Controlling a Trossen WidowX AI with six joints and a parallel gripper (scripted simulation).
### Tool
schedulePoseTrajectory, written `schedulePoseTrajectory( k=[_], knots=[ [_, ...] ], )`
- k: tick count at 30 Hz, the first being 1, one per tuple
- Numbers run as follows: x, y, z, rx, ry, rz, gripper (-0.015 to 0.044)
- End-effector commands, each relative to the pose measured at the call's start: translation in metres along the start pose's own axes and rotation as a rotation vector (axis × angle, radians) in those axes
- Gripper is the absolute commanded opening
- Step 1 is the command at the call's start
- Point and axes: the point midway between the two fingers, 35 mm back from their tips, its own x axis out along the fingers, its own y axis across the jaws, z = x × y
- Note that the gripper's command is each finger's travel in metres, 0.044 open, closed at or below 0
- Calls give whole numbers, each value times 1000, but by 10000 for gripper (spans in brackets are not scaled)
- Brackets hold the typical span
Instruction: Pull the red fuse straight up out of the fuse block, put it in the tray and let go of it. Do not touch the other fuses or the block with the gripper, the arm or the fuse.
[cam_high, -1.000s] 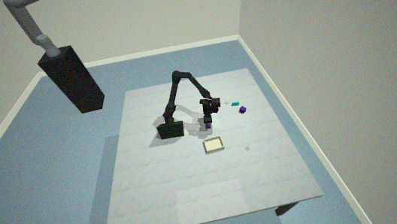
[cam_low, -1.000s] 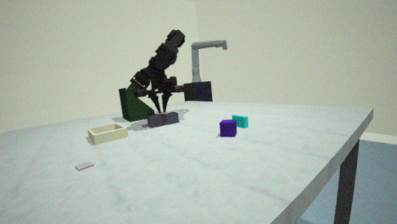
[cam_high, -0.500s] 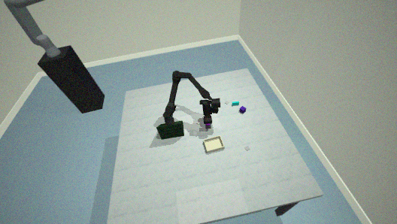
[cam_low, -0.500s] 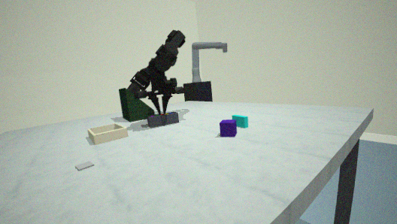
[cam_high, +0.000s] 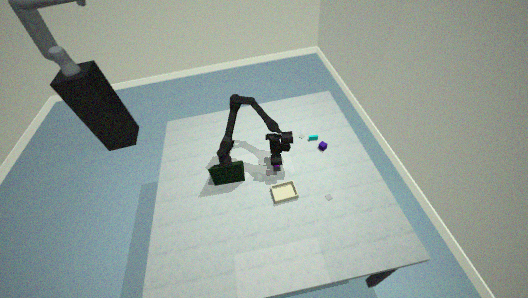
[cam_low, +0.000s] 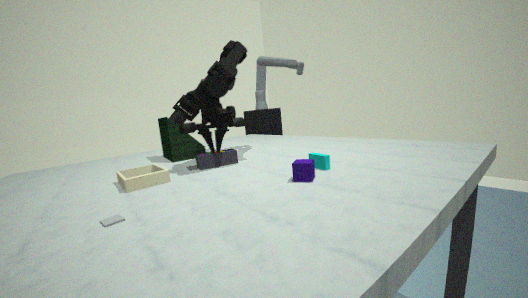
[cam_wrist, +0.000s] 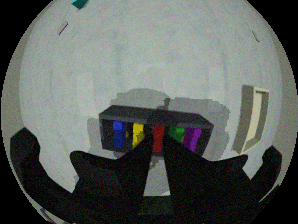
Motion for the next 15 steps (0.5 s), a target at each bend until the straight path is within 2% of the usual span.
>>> schedulePoseTrajectory(
  k=[1, 5, 15],
  knots=[
    [0, 0, 0, 0, 0, 0, 27],
    [0, 0, 0, 0, 0, 0, 0],
    [-3, 0, 0, 0, 0, 0, 0]
  ],
)
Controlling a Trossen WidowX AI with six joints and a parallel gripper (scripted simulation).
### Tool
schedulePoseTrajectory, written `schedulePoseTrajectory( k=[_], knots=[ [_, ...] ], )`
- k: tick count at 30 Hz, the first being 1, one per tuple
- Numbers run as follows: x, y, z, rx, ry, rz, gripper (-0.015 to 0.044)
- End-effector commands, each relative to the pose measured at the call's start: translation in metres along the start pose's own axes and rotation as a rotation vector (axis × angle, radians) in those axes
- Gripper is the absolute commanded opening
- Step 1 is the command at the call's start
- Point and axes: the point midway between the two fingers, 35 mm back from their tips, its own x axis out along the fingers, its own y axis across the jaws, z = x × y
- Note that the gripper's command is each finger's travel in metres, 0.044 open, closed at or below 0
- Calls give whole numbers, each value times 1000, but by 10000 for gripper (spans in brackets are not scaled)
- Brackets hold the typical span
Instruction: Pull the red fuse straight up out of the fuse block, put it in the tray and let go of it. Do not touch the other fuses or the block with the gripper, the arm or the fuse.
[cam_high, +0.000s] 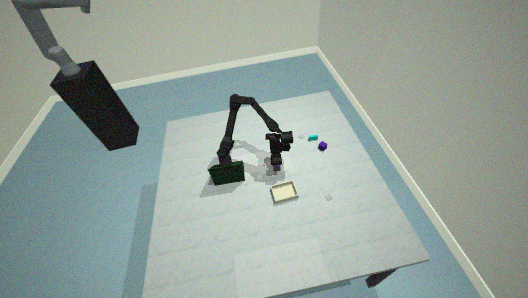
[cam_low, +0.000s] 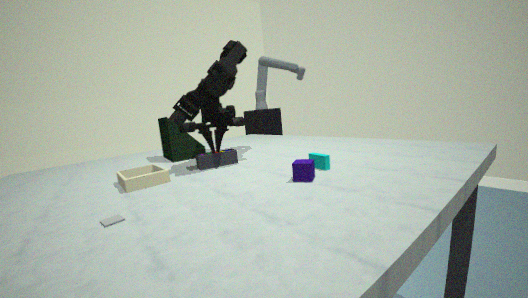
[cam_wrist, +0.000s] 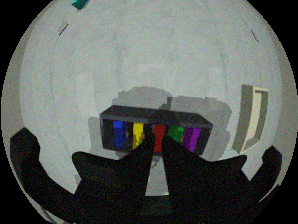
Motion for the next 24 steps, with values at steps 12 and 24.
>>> schedulePoseTrajectory(
  k=[12, 24],
  knots=[
    [-8, 0, 0, -3, 1, -1, 0],
    [-13, 0, 1, -3, 1, -1, 0]
  ],
)
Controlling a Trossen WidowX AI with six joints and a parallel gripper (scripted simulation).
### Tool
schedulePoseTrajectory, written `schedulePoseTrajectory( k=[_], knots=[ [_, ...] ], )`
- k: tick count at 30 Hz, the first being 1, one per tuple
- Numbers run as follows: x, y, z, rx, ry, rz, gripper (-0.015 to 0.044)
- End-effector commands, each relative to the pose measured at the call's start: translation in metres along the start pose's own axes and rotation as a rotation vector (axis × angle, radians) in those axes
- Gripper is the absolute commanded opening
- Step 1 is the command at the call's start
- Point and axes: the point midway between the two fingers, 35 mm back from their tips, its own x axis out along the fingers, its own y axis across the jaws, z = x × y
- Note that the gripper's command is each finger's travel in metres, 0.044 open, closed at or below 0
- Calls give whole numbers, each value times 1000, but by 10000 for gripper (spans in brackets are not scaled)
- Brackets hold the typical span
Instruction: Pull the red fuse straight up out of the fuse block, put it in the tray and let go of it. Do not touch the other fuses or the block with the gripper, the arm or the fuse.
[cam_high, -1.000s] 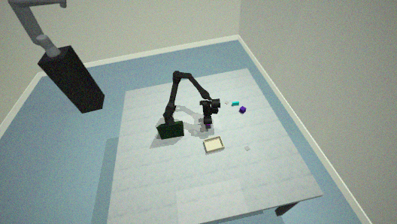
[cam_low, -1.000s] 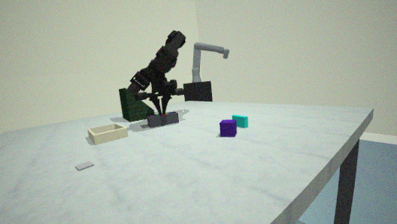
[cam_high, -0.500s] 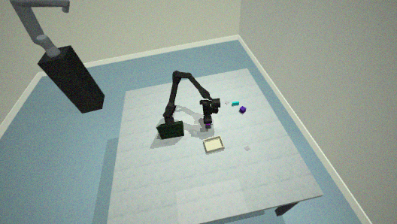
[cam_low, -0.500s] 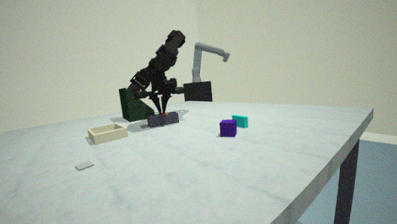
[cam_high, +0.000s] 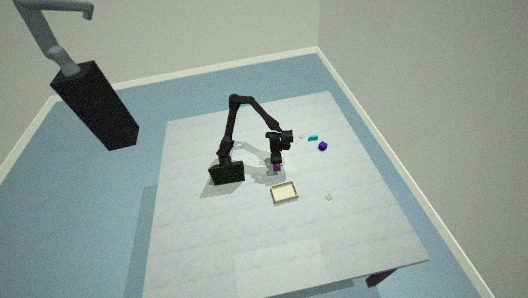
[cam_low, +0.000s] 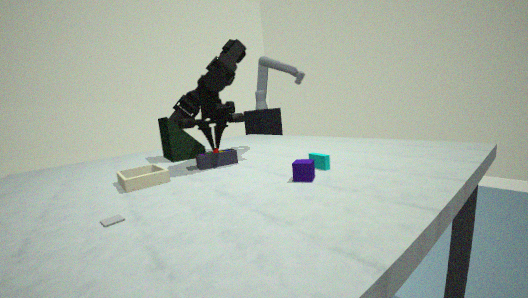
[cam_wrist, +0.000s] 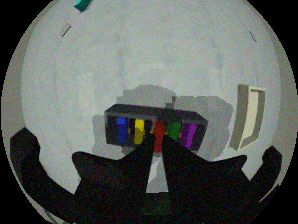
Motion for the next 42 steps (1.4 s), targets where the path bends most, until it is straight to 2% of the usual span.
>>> schedulePoseTrajectory(
  k=[1, 42],
  knots=[
    [-2, 0, 0, -4, 1, -2, 0],
    [-23, 0, 0, -2, 1, -1, 0]
  ],
)
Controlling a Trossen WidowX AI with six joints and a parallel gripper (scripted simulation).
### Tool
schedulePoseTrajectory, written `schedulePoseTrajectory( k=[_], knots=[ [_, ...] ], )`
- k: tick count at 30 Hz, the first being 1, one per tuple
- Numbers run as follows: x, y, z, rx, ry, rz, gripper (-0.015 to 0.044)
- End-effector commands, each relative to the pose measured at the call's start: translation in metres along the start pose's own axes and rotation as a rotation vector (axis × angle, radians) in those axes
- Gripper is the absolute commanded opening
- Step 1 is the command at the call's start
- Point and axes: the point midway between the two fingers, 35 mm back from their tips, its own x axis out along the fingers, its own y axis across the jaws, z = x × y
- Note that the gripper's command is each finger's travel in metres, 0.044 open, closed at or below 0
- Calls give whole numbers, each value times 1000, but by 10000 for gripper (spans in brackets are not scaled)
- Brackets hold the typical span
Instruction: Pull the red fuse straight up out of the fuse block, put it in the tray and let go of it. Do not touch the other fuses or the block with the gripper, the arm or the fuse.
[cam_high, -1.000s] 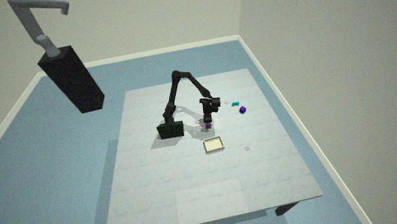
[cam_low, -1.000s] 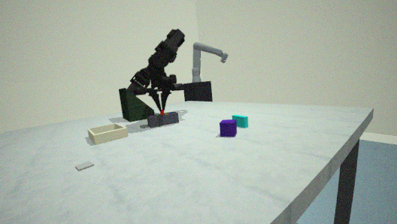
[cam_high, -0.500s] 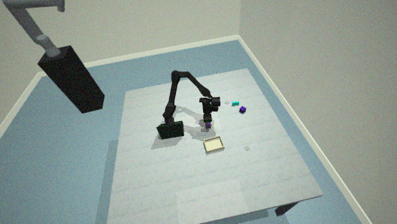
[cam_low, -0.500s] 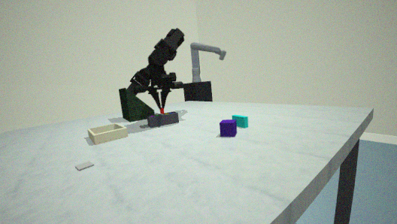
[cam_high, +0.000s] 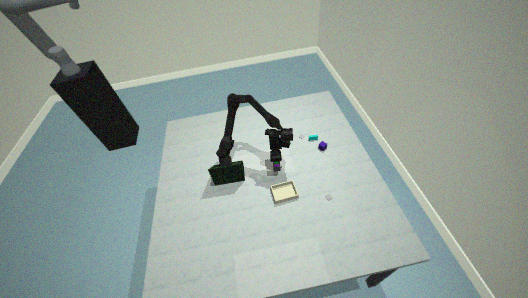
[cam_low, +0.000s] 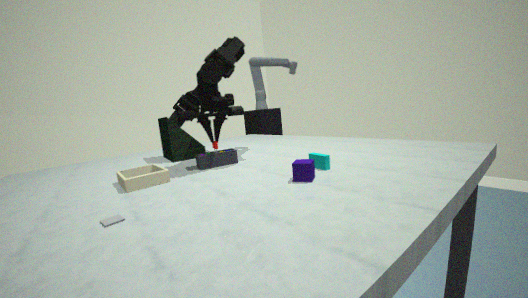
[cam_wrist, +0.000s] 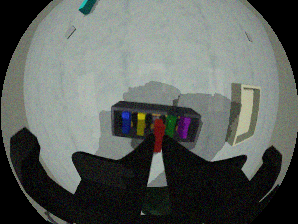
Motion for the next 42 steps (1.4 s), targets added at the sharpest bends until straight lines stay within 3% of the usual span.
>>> schedulePoseTrajectory(
  k=[1, 23, 42],
  knots=[
    [-2, 0, 0, -4, 1, -2, 0],
    [-27, -3, 1, -3, 1, -4, 0],
    [-35, -100, 34, -1, -6, -27, 0]
  ],
)
